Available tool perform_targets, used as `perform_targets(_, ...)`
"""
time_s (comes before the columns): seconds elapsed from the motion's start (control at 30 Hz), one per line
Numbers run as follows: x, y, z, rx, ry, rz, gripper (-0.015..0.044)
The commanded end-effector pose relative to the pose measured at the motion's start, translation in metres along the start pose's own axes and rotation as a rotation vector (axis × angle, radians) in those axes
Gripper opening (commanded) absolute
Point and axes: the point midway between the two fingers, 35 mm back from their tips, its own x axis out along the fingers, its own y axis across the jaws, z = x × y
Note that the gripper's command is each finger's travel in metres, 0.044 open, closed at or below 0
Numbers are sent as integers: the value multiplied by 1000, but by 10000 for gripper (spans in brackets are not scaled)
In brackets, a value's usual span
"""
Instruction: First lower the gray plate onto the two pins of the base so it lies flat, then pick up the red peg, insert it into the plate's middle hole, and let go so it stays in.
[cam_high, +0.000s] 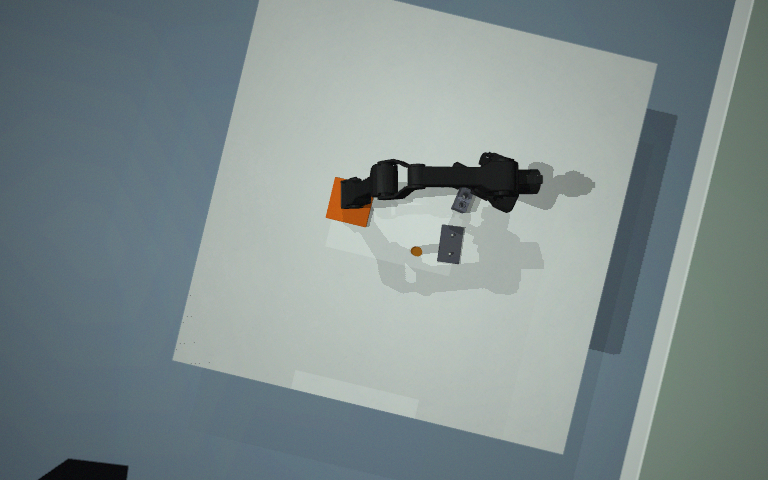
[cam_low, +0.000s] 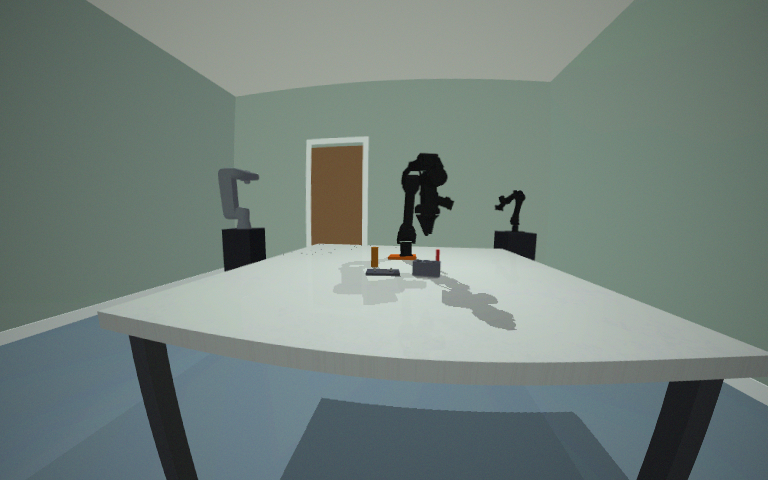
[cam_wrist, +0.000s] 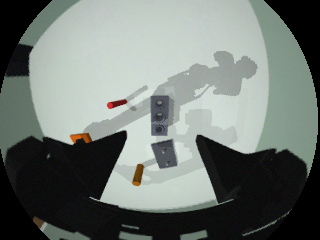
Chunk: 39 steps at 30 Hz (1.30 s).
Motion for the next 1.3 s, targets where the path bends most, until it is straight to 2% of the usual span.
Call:
perform_targets(0.0, -1, 0, -4, -51, 26, 7, 440)
perform_targets(0.17, 6, 1, -4, -51, 26, 7, 440)
perform_targets(0.37, 62, 2, -6, -51, 27, 7, 440)
perform_targets(1.27, 104, 2, -4, -51, 26, 7, 440)
